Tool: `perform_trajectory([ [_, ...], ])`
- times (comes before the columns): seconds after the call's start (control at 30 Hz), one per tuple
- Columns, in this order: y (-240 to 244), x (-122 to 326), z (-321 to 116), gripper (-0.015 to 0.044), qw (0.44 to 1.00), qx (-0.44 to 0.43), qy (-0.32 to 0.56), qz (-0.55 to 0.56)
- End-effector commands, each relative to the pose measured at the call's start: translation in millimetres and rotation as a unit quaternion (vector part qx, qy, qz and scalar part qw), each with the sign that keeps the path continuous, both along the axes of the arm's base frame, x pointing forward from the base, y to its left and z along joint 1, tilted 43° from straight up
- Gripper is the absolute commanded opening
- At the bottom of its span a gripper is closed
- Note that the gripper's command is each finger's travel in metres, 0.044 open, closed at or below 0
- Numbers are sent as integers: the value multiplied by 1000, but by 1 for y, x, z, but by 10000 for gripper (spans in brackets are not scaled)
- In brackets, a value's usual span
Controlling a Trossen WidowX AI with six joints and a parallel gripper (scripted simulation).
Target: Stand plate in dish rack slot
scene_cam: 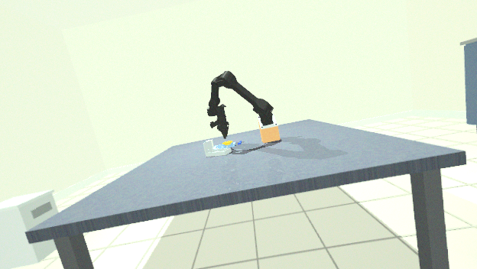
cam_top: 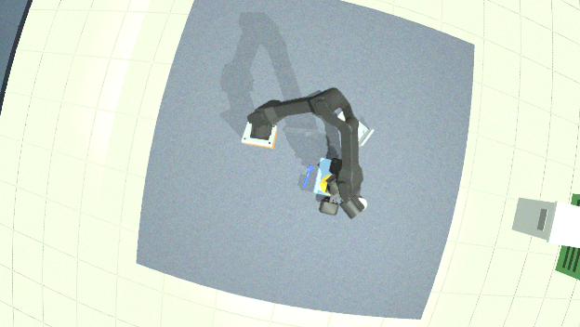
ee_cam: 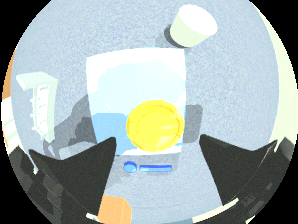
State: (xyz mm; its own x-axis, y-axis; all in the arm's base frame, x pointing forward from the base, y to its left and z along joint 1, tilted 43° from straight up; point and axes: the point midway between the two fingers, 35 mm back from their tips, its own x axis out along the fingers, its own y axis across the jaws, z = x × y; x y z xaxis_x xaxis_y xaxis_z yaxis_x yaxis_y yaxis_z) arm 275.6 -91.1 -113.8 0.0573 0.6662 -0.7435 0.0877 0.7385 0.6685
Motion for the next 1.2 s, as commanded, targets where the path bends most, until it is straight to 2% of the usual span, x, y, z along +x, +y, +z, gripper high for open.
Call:
perform_trajectory([
  [0.0,8,-3,-8,400,1000,7,7,-2],
  [0.8,32,-1,-33,400,1000,8,7,-2],
  [1.07,32,-1,-33,391,1000,8,7,-2],
  [1.17,32,-1,-33,371,1000,8,7,-2],
])
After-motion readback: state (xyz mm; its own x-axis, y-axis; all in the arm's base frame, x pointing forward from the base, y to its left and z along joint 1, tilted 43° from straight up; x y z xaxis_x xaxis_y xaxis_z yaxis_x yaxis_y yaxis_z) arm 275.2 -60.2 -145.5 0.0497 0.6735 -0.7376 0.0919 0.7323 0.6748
